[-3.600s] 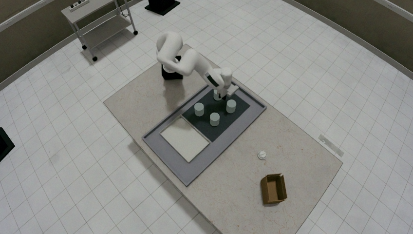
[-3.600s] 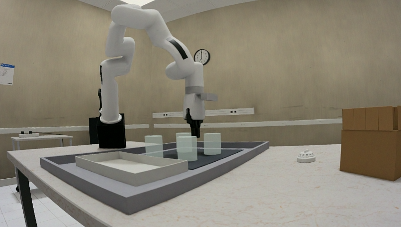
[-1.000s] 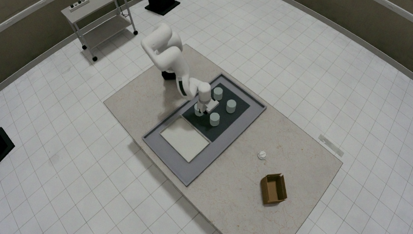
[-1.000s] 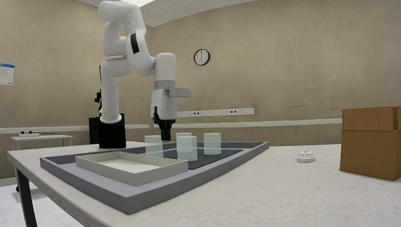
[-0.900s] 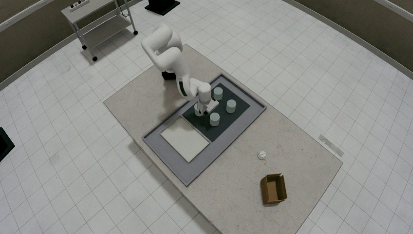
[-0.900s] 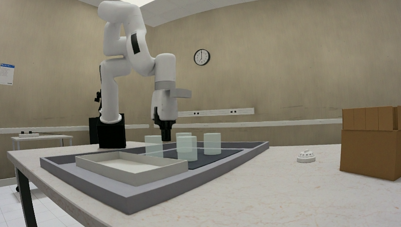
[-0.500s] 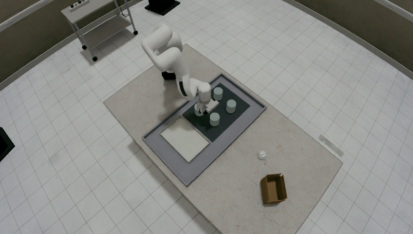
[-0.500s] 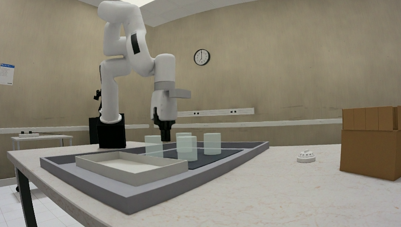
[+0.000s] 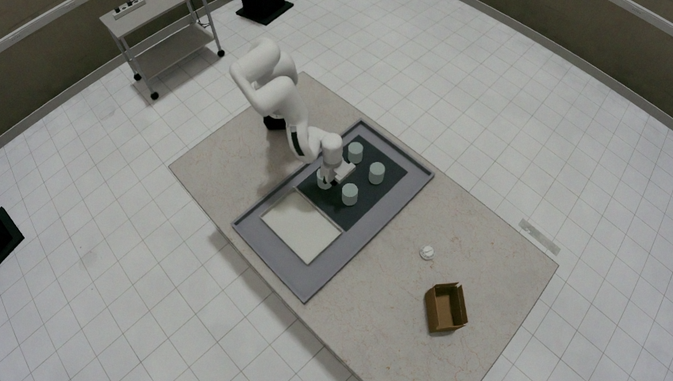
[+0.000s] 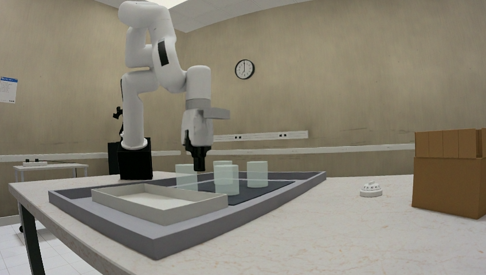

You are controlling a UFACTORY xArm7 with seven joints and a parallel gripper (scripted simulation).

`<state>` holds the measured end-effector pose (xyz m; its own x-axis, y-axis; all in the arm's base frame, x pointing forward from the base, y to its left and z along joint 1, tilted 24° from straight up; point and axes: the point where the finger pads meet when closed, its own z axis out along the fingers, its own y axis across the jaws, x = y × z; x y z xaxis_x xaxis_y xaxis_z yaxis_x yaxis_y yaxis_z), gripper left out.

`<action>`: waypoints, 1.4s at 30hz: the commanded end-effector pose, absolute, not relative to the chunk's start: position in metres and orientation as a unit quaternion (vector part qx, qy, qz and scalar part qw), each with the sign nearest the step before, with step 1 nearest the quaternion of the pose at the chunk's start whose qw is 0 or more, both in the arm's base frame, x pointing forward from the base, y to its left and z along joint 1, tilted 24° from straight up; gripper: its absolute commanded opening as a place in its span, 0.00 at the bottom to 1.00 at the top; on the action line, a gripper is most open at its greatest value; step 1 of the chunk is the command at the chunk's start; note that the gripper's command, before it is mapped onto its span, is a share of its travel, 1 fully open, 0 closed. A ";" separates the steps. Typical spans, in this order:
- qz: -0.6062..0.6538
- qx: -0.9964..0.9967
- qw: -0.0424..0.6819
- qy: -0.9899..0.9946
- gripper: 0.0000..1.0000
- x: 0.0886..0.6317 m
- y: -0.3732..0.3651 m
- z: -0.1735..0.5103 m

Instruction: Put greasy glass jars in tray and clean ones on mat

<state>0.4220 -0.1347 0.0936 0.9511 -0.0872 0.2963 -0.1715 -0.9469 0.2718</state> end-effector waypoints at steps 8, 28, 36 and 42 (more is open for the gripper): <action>0.143 0.976 0.149 -0.066 0.00 0.419 -0.134 0.094; 0.143 0.976 0.149 -0.066 0.00 0.415 -0.133 0.093; 0.143 0.976 0.149 -0.066 0.00 0.413 -0.133 0.094; 0.143 0.976 0.149 -0.066 0.00 0.413 -0.133 0.094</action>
<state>0.4121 -0.1331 0.0926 0.9510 -0.0871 0.2966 -0.1716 -0.9469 0.2719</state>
